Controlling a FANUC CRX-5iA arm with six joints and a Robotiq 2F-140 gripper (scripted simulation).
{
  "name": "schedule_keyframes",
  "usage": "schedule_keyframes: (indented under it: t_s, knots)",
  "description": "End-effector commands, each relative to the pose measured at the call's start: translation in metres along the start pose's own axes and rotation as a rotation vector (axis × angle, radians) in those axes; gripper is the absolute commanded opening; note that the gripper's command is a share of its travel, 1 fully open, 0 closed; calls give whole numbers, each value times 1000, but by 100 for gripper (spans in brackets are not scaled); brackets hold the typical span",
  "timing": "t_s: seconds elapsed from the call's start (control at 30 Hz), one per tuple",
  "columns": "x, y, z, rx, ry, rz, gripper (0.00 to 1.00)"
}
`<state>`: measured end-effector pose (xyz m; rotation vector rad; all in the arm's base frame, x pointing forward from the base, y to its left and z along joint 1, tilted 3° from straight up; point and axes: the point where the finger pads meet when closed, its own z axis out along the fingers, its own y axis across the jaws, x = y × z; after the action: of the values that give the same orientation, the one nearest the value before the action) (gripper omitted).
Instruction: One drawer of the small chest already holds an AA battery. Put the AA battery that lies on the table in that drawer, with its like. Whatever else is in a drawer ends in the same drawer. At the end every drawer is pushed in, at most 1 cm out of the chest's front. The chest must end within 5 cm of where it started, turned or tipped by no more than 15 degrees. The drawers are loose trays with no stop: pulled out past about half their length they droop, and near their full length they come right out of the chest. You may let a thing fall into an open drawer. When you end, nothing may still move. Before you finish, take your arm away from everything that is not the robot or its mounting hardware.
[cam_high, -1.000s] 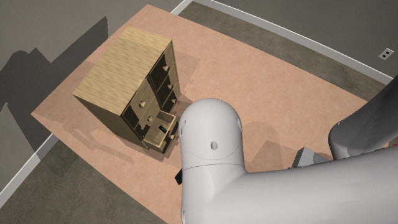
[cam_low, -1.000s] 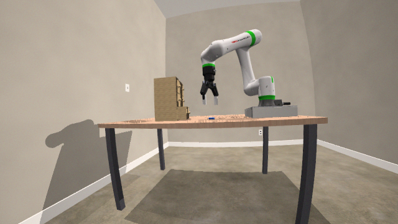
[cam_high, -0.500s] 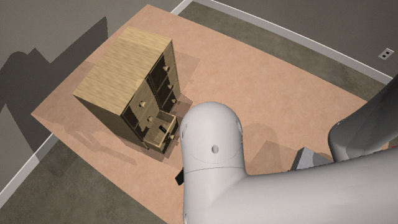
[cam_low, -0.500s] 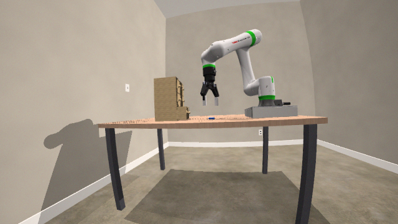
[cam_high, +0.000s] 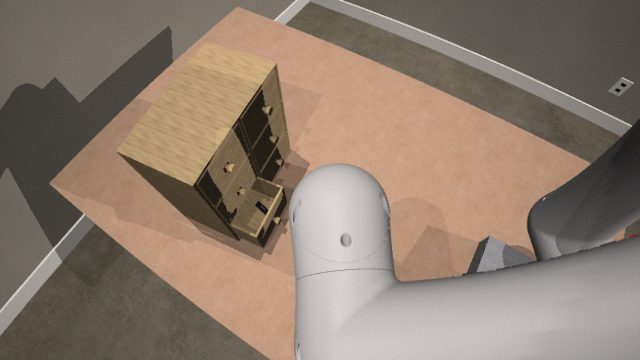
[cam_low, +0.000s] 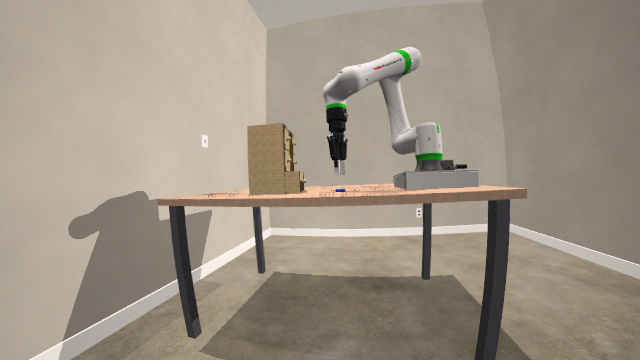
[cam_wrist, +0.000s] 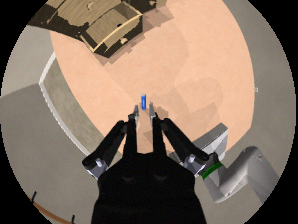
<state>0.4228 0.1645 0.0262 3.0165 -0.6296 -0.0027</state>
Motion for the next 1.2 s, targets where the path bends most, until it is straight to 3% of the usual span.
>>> schedule_keyframes:
  t_s: [0.0, 0.47, 1.17]
  knots:
    - [0, 0, 0, 0, 0, 0, 17]
    - [0, 0, 4, 0, 0, 0, 17]
    - [0, 0, 46, 0, 0, 0, 17]
